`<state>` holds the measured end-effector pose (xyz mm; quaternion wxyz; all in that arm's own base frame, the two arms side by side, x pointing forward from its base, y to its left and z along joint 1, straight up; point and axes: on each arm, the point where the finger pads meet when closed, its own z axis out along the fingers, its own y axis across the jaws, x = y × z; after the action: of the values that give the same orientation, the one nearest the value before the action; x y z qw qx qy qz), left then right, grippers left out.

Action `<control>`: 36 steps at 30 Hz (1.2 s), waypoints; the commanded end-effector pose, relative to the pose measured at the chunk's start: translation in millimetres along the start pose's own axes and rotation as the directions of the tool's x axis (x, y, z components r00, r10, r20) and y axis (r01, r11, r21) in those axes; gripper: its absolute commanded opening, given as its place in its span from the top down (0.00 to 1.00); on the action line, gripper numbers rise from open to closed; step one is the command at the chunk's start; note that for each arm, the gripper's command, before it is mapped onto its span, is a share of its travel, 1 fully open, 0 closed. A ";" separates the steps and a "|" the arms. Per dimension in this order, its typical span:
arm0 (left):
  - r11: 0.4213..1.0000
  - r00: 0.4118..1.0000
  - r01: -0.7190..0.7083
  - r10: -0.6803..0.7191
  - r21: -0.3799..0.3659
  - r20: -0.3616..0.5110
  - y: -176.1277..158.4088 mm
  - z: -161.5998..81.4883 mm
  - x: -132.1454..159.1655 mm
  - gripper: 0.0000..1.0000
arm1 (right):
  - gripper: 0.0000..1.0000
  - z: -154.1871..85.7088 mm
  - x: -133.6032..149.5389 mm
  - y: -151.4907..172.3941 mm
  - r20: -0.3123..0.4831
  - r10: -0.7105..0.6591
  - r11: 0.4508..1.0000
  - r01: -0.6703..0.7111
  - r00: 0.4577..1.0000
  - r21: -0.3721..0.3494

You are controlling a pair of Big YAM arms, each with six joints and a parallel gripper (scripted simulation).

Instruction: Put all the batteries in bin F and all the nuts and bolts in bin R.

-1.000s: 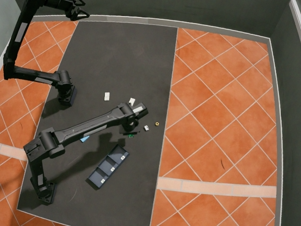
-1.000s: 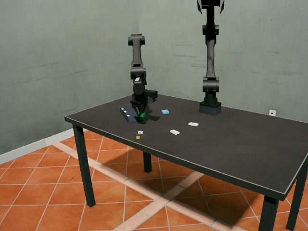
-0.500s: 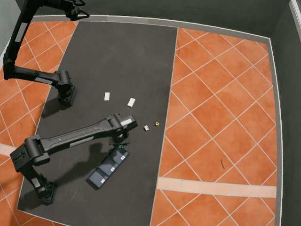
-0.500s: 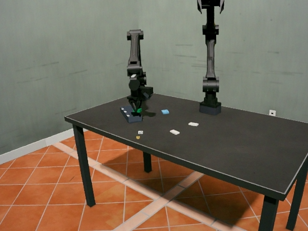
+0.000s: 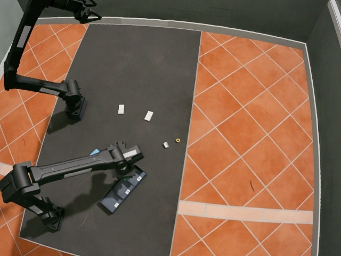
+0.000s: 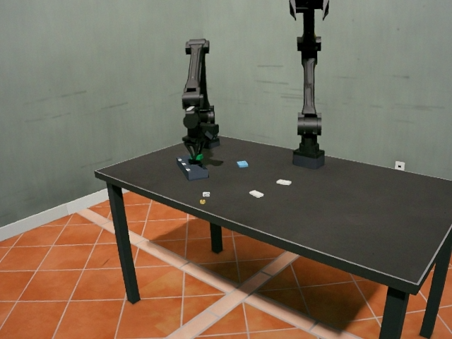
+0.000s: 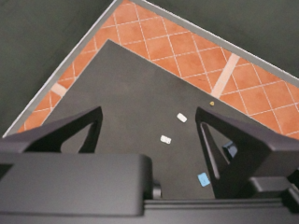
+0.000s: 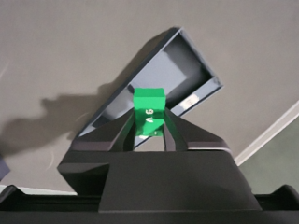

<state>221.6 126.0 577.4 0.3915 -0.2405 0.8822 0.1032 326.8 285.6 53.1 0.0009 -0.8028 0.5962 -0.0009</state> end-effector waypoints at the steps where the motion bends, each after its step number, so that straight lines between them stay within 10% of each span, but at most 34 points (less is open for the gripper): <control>1: 1.000 0.999 -0.009 0.009 0.000 0.053 1.1 -25.6 -11.2 0.00 | 0.79 -8.6 18.4 5.3 0.015 -0.002 1.000 0.001 1.000 0.030; 8: 1.000 0.999 -0.009 0.009 0.000 0.053 1.1 -25.6 -11.2 0.00 | 0.79 -7.6 39.8 26.6 0.014 -0.002 1.000 0.001 1.000 0.029; 16: 1.000 0.999 -0.009 0.009 0.000 0.053 1.1 -25.6 -11.2 0.00 | 0.79 -6.1 74.1 60.5 0.014 0.304 0.952 -0.304 0.953 0.016; 36: 1.000 0.999 -0.009 0.009 0.000 0.053 1.1 -25.6 -11.2 0.00 | 0.79 2.3 105.7 90.8 0.015 0.710 0.704 -0.711 0.704 0.009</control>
<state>221.6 126.0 577.4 0.3915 -0.2405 0.8822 0.1032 265.2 161.5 50.1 -0.0005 -0.5577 0.8300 0.0007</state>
